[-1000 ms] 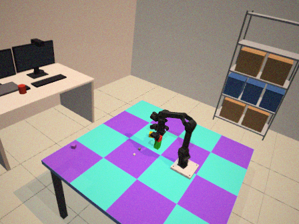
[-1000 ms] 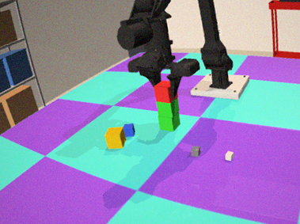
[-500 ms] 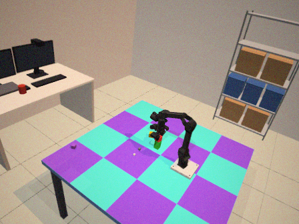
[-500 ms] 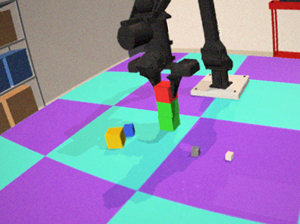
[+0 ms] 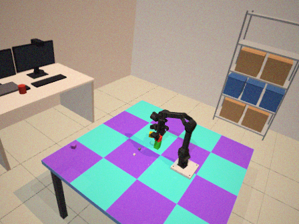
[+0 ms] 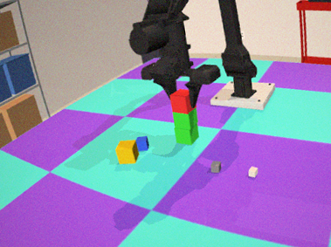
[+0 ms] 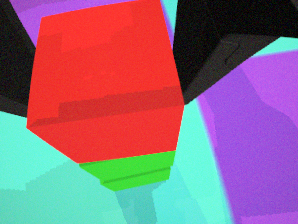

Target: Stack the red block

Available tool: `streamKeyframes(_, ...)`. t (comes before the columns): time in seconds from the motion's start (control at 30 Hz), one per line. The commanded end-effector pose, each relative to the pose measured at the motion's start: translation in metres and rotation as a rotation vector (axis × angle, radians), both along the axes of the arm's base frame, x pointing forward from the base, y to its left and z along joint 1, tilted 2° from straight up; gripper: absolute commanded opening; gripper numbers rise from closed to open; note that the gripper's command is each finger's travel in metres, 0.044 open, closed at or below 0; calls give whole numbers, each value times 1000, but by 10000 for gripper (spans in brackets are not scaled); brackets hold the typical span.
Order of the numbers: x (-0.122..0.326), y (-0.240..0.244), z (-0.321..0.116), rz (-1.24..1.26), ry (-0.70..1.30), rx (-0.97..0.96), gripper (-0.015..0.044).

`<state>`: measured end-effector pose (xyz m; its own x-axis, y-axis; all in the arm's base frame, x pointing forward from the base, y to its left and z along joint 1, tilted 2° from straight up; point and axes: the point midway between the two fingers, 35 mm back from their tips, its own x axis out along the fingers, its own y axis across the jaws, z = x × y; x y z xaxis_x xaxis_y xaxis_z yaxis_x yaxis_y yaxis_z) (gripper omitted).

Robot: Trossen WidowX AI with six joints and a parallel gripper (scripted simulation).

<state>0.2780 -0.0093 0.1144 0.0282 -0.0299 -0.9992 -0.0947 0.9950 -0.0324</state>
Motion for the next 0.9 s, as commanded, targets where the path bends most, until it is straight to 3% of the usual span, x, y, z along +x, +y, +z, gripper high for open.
streamKeyframes(0.0, 0, 0, 0, 0, -1, 0, 341)
streamKeyframes(0.13, 0, 0, 0, 0, -1, 0, 440)
streamKeyframes(0.87, 0, 0, 0, 0, -1, 0, 440)
